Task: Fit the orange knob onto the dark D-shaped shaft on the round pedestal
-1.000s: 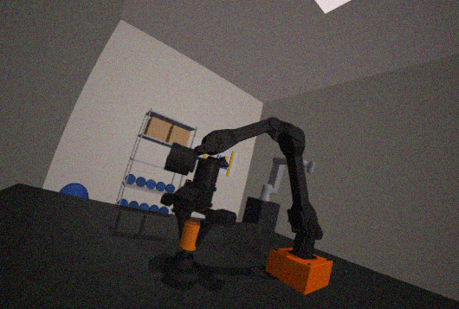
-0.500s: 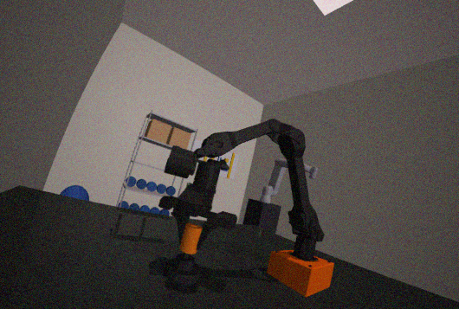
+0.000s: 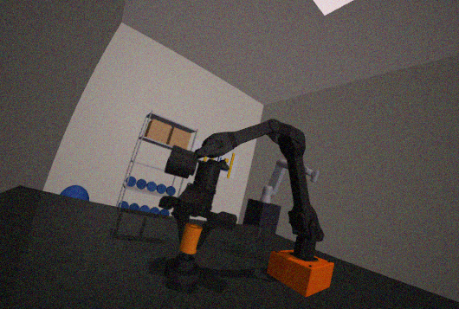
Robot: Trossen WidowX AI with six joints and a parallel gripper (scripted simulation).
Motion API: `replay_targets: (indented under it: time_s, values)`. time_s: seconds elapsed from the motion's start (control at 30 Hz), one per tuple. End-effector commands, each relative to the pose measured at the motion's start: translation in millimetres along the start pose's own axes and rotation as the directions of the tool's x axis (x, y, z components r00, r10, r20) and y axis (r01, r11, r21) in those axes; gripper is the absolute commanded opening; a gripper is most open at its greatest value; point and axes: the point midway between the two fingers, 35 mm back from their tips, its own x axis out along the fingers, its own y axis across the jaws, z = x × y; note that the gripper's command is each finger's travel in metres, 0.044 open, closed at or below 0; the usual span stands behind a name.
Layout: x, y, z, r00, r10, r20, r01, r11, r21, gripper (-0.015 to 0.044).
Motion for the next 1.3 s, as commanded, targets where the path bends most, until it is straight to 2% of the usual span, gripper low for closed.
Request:
replay_targets:
  time_s: [0.0, 0.27, 0.5, 1.27]
  values:
    - [0.6, -0.8, -1.2, 1.0, -0.003, 0.0, 0.003, 1.0, 0.0, 0.0]
    - [-5.1, -1.6, -1.0, 1.0, -0.003, 0.0, 0.003, 1.0, -0.009, 0.0]
    - [-5.5, -2.2, 1.1, 1.0, -0.003, 0.0, 0.003, 0.978, -0.208, 0.0]
    - [-0.9, -2.3, 0.0, 1.0, -0.003, 0.0, 0.003, 0.978, -0.208, 0.0]
